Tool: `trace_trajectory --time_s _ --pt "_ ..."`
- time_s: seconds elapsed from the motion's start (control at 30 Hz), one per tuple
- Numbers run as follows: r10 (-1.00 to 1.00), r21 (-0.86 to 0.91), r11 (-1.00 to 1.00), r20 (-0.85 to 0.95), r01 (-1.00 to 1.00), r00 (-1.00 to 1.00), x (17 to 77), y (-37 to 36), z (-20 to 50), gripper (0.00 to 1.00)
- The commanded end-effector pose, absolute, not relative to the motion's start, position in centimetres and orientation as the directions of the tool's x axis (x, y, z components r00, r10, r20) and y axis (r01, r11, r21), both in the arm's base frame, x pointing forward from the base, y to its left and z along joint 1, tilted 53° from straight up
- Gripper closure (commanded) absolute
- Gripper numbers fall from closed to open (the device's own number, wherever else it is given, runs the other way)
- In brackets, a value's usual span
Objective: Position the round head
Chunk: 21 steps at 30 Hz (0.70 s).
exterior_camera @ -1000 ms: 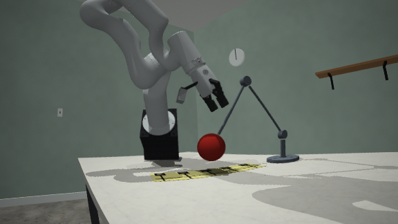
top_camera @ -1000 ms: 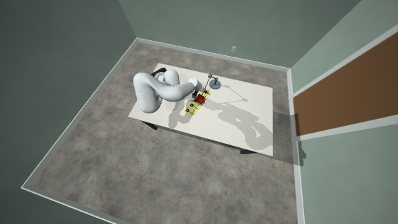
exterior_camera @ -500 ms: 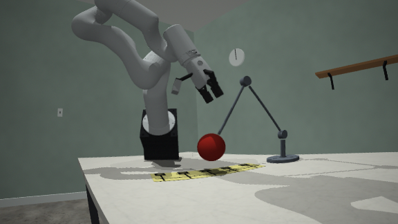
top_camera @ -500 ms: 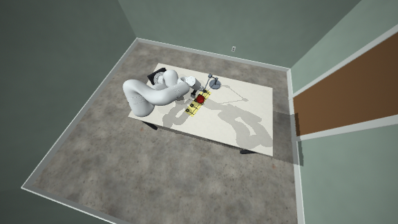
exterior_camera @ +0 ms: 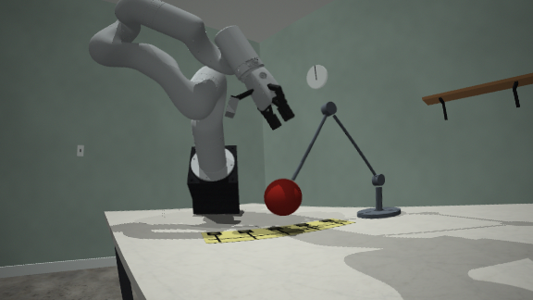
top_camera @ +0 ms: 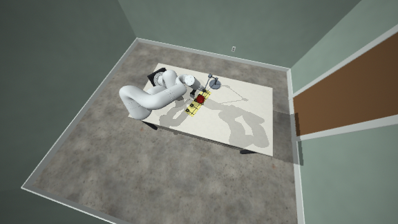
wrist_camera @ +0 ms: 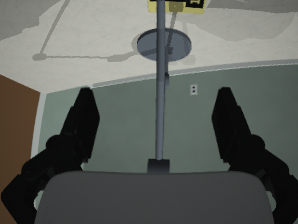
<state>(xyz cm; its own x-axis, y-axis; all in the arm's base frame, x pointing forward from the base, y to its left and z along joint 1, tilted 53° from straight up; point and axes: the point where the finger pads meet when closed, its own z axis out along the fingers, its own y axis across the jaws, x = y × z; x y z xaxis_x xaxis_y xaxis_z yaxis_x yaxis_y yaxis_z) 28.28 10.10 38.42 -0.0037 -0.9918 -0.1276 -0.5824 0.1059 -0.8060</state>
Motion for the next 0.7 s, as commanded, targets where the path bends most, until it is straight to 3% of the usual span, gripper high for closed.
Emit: trace_trajectory --time_s 0.0,0.67 --pt "-0.992 -0.807 0.106 -0.128 -0.581 -0.004 28.05 10.08 38.62 0.00" --pt "-0.992 -0.805 0.106 -0.127 -0.583 -0.005 28.49 10.12 38.27 0.00"
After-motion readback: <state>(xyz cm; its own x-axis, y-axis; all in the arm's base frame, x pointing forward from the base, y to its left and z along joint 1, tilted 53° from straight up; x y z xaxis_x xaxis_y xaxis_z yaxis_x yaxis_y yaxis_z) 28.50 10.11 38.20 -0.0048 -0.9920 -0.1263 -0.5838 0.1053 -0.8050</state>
